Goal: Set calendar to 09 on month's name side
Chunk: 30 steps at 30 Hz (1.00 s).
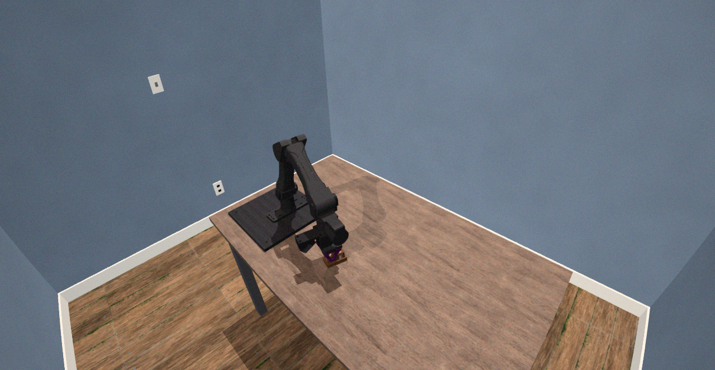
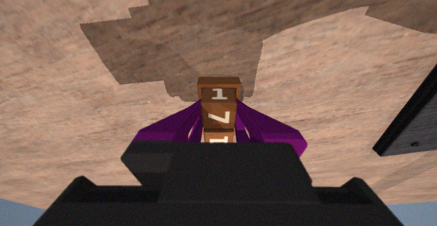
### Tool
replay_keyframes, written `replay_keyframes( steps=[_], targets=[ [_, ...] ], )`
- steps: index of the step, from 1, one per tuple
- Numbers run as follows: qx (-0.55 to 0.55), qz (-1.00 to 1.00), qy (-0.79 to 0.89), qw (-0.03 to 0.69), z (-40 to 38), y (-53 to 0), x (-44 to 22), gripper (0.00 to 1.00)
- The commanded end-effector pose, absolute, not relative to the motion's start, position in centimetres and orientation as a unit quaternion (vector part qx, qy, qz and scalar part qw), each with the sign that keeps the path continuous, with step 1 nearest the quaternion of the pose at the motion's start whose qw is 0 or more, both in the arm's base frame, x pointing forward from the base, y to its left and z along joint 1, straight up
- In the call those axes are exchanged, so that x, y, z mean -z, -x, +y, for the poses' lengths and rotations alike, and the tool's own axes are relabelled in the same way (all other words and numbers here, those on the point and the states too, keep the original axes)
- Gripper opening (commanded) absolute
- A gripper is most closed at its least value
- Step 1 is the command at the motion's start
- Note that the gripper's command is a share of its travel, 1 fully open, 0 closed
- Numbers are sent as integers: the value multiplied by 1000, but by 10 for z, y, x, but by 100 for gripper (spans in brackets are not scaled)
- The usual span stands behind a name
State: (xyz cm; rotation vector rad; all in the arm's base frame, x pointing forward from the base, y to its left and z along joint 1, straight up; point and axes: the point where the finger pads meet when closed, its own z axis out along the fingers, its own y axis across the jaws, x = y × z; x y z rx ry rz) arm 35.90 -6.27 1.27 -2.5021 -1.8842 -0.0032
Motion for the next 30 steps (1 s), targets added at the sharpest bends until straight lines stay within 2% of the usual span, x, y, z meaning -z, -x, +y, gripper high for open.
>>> replay_keyframes(
  steps=[1,23,30],
  targets=[
    [1,-601,799,-4,-65,-361,-16,27],
    [1,-601,799,-4,-65,-361,-21,27],
    [1,-601,799,-4,-65,-361,-65,27]
  ],
)
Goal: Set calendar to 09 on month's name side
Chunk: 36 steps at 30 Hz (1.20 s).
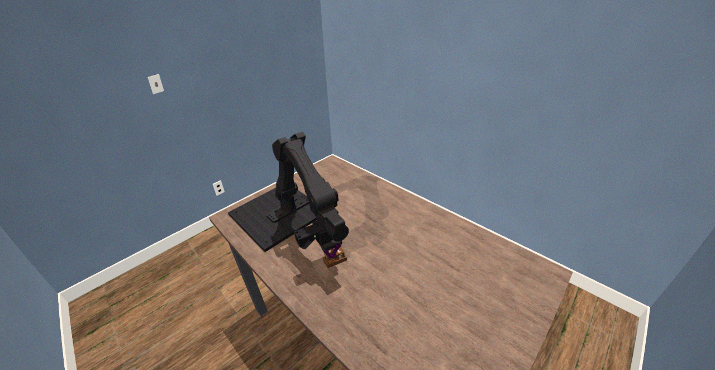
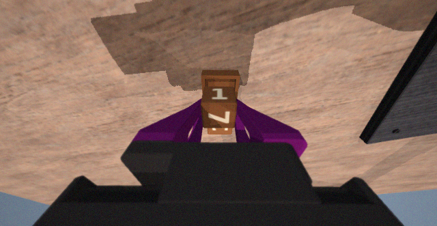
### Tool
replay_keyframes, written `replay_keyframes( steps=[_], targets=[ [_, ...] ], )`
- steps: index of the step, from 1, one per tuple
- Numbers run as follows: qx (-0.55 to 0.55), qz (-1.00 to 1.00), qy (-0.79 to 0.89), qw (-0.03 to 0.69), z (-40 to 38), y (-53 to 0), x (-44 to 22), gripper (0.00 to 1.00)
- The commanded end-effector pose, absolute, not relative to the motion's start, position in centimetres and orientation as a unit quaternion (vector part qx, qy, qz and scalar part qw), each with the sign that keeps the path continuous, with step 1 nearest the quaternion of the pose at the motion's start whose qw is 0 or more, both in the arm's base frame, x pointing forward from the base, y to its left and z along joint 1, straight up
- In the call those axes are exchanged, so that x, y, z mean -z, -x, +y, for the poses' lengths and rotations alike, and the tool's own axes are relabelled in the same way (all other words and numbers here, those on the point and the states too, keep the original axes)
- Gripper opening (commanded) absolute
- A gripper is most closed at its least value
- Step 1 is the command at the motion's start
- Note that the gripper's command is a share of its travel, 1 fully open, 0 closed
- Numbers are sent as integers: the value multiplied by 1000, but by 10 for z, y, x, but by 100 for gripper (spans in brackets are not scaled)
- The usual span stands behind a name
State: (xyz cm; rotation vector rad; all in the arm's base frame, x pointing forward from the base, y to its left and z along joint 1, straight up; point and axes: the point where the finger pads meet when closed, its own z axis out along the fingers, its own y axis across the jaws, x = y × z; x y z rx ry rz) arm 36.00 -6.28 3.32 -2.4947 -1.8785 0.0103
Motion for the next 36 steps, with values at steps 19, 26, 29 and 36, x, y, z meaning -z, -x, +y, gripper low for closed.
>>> replay_keyframes(
  steps=[19,26,29,36],
  targets=[
    [1,-601,799,-4,-65,-360,-116,27],
    [1,-612,791,-4,-63,-361,-116,27],
    [1,-633,774,-4,-59,-363,-116,27],
    [1,-744,668,-4,-36,-372,-115,27]
  ],
)
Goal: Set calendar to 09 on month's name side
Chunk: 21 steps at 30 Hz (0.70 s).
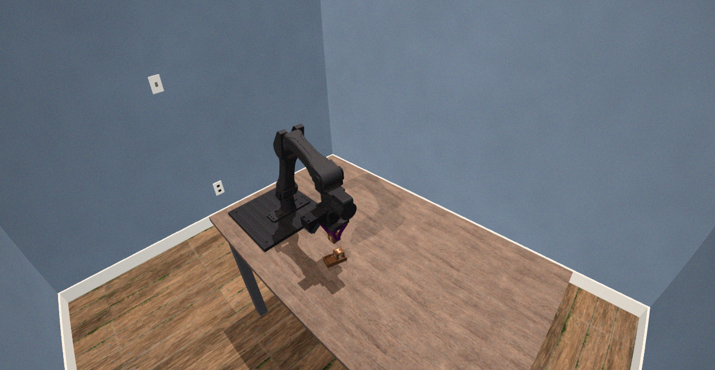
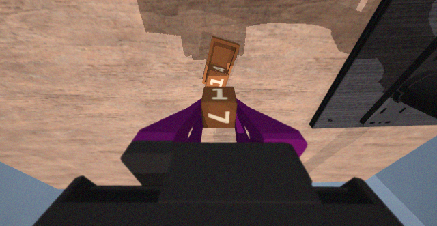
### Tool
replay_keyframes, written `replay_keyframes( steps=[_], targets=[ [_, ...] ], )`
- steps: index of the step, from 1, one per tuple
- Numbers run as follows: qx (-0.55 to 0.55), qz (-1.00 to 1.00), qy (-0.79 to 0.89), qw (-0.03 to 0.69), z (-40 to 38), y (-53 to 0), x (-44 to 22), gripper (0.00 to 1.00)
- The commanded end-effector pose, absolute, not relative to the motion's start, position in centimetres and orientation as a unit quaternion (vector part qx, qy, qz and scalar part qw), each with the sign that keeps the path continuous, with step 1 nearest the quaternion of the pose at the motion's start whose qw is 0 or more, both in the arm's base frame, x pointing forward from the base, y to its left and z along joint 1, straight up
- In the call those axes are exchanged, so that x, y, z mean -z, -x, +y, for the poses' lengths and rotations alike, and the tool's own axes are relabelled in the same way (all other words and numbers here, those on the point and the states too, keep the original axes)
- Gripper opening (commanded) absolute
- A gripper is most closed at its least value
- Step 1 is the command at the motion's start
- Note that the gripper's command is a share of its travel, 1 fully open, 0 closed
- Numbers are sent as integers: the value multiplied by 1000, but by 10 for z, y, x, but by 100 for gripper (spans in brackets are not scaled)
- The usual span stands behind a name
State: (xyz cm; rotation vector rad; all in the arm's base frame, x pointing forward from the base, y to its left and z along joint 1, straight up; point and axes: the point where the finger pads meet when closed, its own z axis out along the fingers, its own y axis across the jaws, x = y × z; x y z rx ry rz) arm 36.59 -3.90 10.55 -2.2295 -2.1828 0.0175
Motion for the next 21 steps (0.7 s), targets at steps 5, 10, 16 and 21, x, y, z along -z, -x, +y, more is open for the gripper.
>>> replay_keyframes(
  steps=[5,10,16,21],
  targets=[
    [1,-803,596,-4,-21,-377,-114,27],
    [1,-859,513,-4,-5,-381,-113,27],
    [1,-910,415,-4,13,-385,-112,27],
    [1,-946,325,-4,30,-387,-112,27]
  ],
)
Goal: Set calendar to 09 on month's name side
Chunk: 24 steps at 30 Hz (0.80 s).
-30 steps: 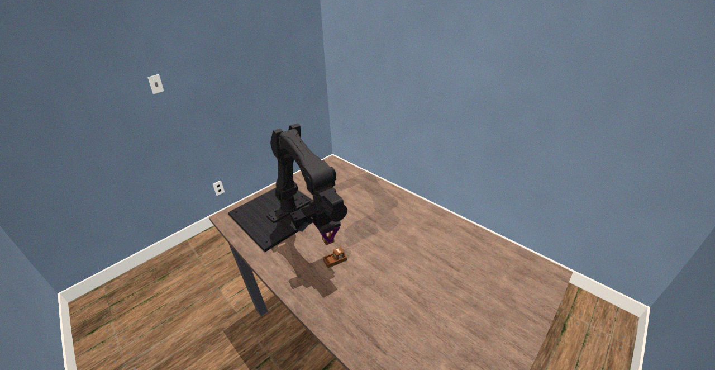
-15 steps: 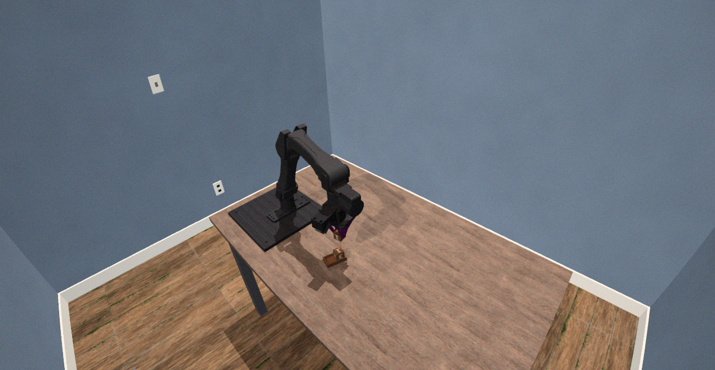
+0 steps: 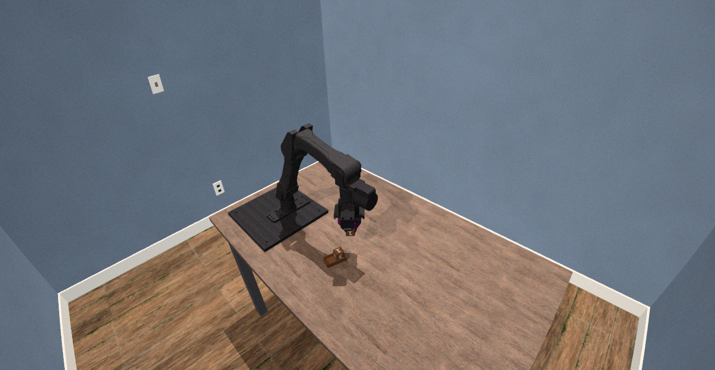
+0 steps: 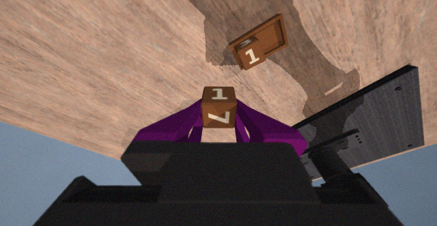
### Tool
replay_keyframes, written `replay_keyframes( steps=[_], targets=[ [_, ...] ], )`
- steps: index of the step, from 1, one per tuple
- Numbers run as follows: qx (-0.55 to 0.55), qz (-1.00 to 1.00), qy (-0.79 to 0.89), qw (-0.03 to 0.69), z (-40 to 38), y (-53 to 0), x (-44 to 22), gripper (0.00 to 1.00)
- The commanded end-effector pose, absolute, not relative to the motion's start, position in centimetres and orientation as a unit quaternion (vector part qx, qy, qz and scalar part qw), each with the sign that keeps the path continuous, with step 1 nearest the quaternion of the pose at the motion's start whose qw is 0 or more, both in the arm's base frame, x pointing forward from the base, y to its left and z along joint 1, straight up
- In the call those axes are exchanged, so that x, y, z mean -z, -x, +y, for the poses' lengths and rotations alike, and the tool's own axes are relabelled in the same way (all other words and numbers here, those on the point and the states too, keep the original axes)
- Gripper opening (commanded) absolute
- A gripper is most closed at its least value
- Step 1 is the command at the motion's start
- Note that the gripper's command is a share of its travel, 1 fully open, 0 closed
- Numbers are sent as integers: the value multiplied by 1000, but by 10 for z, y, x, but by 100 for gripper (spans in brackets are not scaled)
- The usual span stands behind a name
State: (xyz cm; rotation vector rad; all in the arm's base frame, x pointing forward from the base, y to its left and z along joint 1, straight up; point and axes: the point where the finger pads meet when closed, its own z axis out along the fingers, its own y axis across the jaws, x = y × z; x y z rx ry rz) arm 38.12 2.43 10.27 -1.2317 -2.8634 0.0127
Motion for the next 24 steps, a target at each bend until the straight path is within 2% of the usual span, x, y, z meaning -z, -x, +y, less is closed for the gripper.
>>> replay_keyframes(
  steps=[1,4,15,24],
  targets=[
    [1,-952,306,-4,33,-388,-111,27],
    [1,-953,304,-4,34,-388,-111,27],
    [0,-998,56,-4,77,-391,-109,27],
    [0,-997,-76,-4,100,-391,-107,27]
  ],
)
